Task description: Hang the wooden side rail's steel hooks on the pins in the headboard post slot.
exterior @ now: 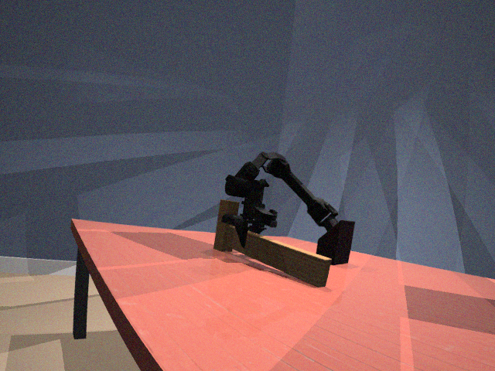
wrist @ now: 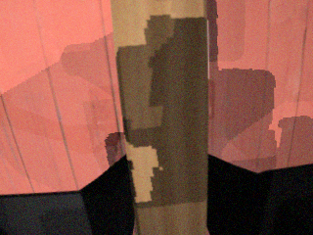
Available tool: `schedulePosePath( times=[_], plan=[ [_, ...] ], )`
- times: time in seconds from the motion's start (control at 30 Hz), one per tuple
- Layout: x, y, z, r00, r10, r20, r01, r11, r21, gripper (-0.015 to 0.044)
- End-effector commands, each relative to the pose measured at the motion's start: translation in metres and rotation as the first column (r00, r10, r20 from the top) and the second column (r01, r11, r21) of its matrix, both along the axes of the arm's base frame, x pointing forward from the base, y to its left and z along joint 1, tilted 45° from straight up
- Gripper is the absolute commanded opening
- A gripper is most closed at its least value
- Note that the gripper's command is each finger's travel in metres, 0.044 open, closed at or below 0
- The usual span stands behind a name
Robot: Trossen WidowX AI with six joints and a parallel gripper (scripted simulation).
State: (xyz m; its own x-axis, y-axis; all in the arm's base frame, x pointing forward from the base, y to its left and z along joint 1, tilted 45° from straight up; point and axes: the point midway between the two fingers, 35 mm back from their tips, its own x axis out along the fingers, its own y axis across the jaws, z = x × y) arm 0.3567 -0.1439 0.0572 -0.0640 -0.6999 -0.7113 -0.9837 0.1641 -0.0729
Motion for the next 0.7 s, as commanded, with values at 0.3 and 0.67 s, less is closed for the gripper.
schedulePosePath(
  times=[0.3,0.67],
  plan=[
    [0.0008,0.0002,0.0055,1.0,0.007,0.01,-0.007,1.0,-0.004,0.0],
    [0.001,-0.0007,0.0063,1.0,0.007,0.01,-0.007,1.0,-0.004,0.0]
  ],
)
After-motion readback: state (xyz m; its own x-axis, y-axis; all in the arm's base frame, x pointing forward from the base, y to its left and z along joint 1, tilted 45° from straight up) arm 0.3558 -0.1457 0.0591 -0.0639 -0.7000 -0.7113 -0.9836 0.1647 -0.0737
